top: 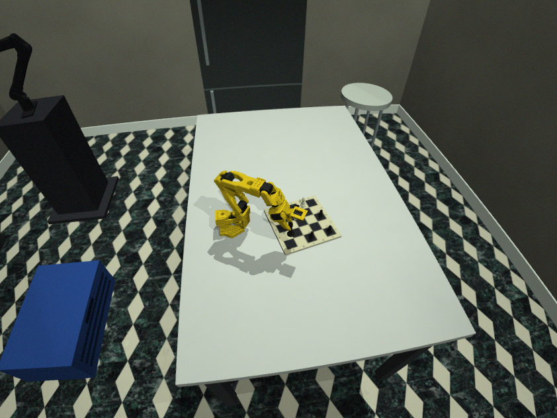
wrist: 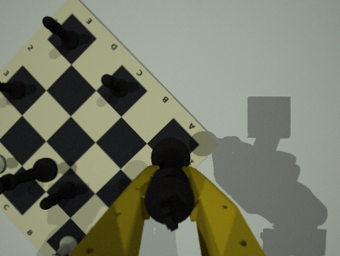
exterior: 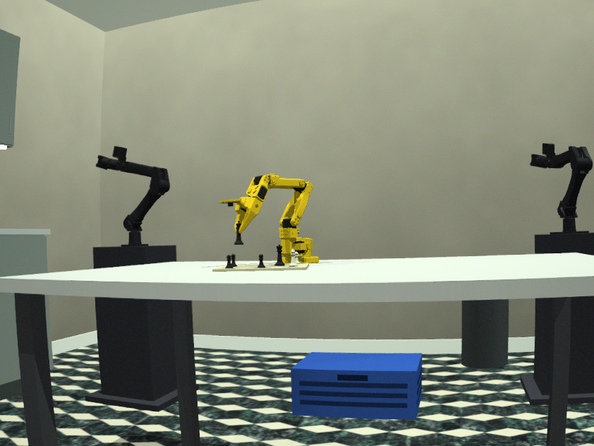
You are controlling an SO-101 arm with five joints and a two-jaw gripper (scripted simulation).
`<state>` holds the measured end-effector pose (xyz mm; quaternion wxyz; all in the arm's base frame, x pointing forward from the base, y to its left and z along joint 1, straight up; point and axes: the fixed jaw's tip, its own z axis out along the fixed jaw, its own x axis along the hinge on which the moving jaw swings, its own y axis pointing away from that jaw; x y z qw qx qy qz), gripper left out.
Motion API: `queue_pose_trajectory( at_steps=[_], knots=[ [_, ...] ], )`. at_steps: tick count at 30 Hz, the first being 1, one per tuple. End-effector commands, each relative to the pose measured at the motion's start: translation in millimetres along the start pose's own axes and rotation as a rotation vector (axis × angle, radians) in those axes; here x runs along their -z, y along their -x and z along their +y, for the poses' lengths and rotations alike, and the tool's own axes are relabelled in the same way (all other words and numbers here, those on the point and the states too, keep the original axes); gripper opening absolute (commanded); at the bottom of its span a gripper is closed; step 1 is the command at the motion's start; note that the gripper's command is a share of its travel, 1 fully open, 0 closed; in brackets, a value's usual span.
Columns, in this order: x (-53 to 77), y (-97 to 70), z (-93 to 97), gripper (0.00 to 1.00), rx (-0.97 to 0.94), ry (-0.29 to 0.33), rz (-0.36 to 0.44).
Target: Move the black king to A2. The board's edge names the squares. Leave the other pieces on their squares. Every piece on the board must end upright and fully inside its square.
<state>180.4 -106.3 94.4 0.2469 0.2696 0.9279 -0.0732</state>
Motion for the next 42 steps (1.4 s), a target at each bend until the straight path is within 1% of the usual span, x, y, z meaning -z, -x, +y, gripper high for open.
queue_pose_trajectory(
  at_steps=[1, 12, 19, 22, 31, 37, 42],
  knots=[
    [6.0, 5.2, -1.5, 0.00, 0.003, -0.003, -0.025],
    [8.0, 2.3, 2.2, 0.00, 0.018, 0.006, -0.025],
    [16.2, -12.9, 19.7, 0.00, 0.099, 0.053, -0.024],
    [18.5, -17.0, 24.4, 0.00, 0.122, 0.067, -0.024],
    [18.9, -18.2, 25.4, 0.00, 0.128, 0.070, -0.023],
    [18.8, -24.8, 26.7, 0.00, 0.138, 0.076, -0.023],
    [18.8, -25.2, 26.8, 0.00, 0.139, 0.076, -0.023]
  ],
)
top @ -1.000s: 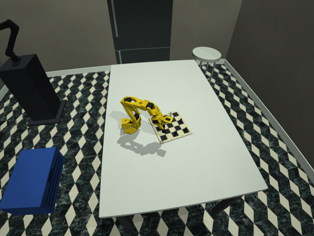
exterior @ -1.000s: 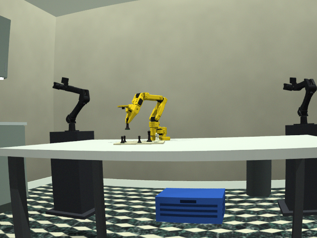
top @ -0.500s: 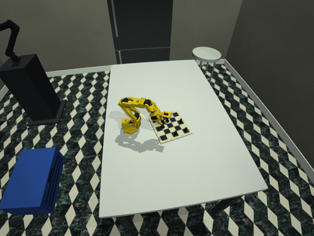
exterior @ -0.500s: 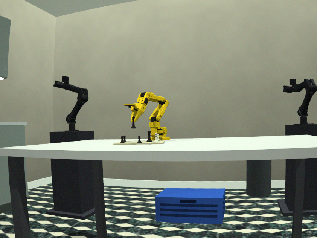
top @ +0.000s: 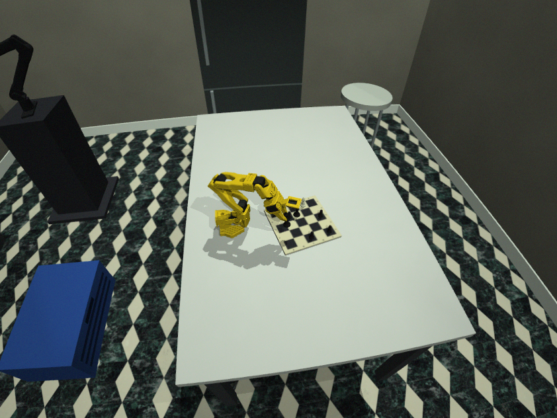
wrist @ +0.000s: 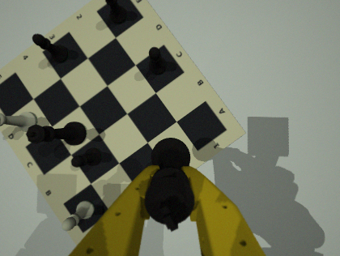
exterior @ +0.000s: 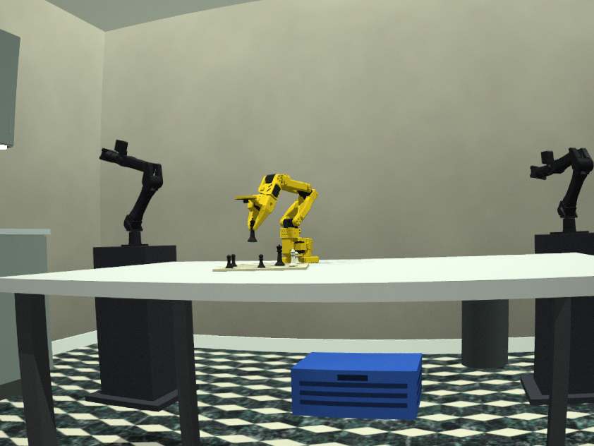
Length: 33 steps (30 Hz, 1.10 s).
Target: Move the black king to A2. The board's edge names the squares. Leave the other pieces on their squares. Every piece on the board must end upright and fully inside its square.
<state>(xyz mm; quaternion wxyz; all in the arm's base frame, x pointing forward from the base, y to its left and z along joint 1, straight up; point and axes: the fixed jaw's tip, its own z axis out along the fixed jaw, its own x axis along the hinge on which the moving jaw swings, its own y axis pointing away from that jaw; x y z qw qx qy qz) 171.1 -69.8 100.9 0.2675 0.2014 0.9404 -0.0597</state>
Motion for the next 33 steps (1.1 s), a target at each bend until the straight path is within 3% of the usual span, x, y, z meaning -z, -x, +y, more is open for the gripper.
queue_pose_trajectory(
  at_steps=[1, 21, 33],
  knots=[
    [-0.5, -4.6, 1.5, 0.00, 0.015, 0.005, 0.012],
    [-7.4, -8.7, 1.6, 0.00, 0.015, 0.005, 0.012],
    [-23.9, -18.4, 1.6, 0.00, 0.015, 0.005, 0.012]
  ],
)
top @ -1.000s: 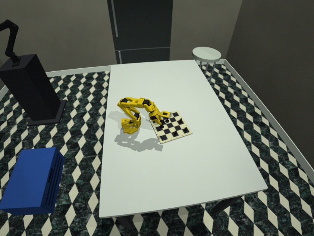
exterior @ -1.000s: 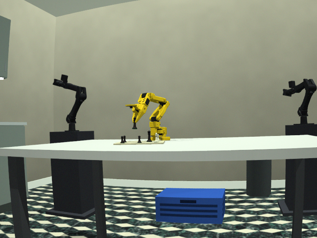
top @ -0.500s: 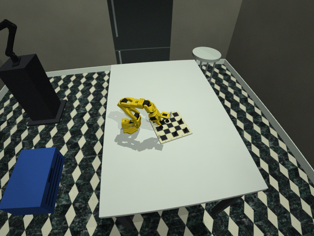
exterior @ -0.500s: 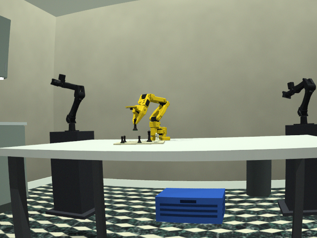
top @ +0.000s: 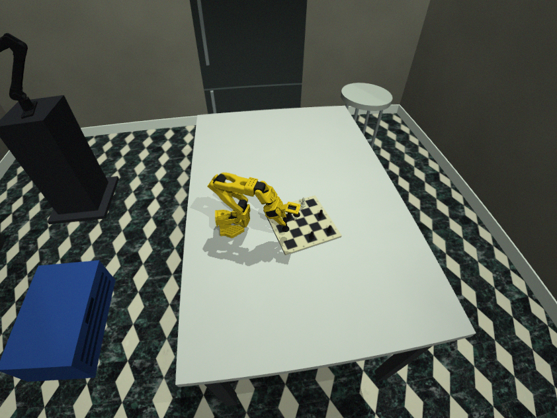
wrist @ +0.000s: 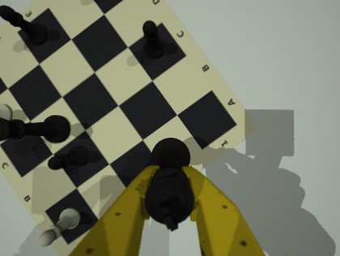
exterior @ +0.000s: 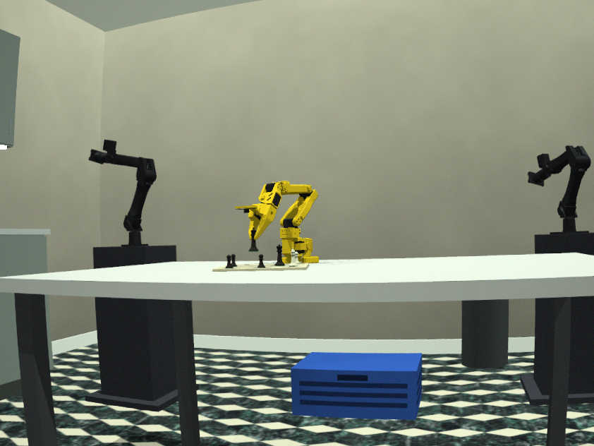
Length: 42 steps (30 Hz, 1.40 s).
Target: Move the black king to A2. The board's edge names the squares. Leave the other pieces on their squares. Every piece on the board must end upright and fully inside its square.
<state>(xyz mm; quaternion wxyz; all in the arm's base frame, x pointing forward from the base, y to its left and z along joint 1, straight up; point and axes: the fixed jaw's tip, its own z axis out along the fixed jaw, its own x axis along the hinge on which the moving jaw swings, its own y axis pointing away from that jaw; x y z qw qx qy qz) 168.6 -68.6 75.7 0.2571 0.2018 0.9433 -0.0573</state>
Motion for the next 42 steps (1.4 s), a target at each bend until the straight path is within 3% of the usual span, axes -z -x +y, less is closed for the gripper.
queue_pose_trajectory(
  at_steps=[1, 18, 42],
  knots=[
    [-5.5, -3.6, 1.5, 0.00, 0.014, 0.005, -0.010],
    [-22.6, -13.2, 1.6, 0.00, 0.014, 0.005, -0.010],
    [-27.0, -16.9, 1.3, 0.00, 0.013, 0.004, -0.010]
  ],
)
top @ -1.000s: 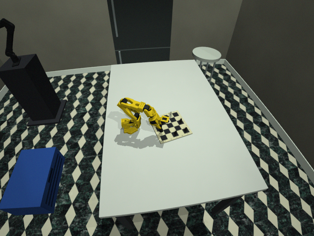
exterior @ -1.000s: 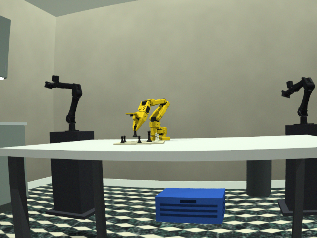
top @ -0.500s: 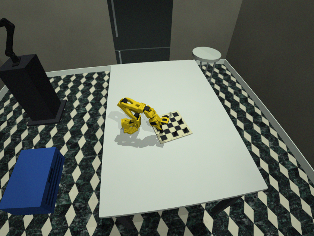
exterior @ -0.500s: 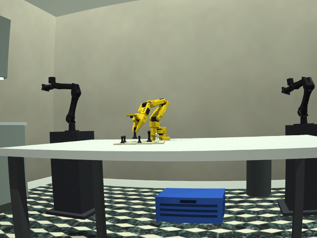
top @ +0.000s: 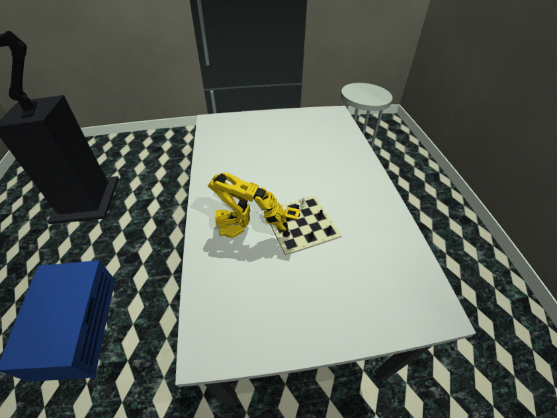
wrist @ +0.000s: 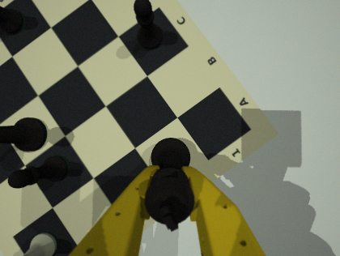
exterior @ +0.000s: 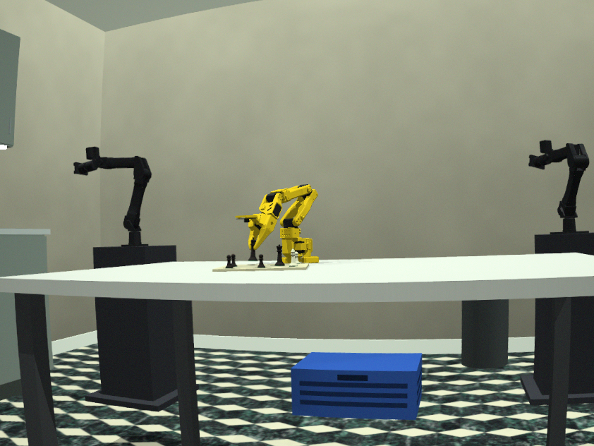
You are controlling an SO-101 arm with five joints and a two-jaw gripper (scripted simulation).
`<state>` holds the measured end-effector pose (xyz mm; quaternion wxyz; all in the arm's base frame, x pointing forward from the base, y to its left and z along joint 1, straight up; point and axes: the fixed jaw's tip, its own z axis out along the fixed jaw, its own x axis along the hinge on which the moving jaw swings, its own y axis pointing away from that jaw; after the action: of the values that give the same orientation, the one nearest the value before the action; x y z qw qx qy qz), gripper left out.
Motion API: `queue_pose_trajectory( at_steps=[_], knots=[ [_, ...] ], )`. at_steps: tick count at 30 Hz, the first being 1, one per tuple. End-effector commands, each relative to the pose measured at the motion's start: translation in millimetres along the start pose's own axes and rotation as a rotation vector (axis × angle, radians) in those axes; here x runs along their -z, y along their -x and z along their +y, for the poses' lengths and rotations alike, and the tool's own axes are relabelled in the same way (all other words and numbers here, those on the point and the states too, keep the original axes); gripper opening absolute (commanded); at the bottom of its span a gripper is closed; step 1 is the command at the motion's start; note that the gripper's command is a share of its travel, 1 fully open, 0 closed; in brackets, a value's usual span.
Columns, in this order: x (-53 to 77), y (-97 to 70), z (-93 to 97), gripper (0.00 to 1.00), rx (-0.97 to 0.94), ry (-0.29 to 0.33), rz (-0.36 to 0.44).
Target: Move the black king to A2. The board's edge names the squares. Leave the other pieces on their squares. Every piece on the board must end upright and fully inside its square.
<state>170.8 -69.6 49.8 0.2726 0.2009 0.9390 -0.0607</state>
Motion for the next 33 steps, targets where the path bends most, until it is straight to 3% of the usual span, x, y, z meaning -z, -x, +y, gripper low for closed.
queue_pose_trajectory(
  at_steps=[1, 33],
  knots=[
    [-3.3, -6.0, 1.2, 0.00, 0.013, 0.004, 0.023],
    [-10.6, -10.5, 1.3, 0.00, 0.013, 0.004, 0.023]
  ],
)
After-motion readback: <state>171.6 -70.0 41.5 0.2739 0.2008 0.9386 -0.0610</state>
